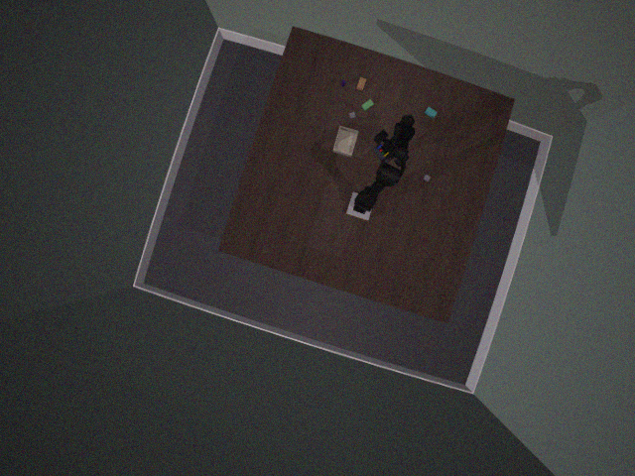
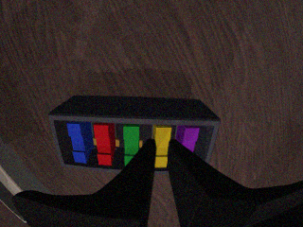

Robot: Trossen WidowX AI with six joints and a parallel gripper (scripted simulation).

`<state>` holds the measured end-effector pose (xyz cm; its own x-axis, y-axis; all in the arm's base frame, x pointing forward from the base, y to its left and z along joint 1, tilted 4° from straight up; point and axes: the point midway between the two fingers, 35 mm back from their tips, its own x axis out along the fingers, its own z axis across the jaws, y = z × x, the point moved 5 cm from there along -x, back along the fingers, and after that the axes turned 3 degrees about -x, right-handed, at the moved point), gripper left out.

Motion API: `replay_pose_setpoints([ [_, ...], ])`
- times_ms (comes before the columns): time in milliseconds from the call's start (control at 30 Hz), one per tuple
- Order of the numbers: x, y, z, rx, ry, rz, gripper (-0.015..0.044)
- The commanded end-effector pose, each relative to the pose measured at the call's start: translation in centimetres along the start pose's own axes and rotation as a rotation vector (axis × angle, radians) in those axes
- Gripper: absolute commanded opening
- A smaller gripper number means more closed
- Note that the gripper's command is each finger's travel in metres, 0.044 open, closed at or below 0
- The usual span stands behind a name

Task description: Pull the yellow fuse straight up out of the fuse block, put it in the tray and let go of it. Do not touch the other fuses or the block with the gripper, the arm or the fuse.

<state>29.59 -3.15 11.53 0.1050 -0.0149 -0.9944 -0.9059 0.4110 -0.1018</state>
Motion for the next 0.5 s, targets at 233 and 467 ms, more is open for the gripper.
replay_pose_setpoints([
  [233, -0.09, -0.01, -0.01, 0.0, 0.0, 0.0, 0.0],
  [467, -0.43, -0.04, 0.0, 0.0, 0.0, 0.0, 0.0],
])
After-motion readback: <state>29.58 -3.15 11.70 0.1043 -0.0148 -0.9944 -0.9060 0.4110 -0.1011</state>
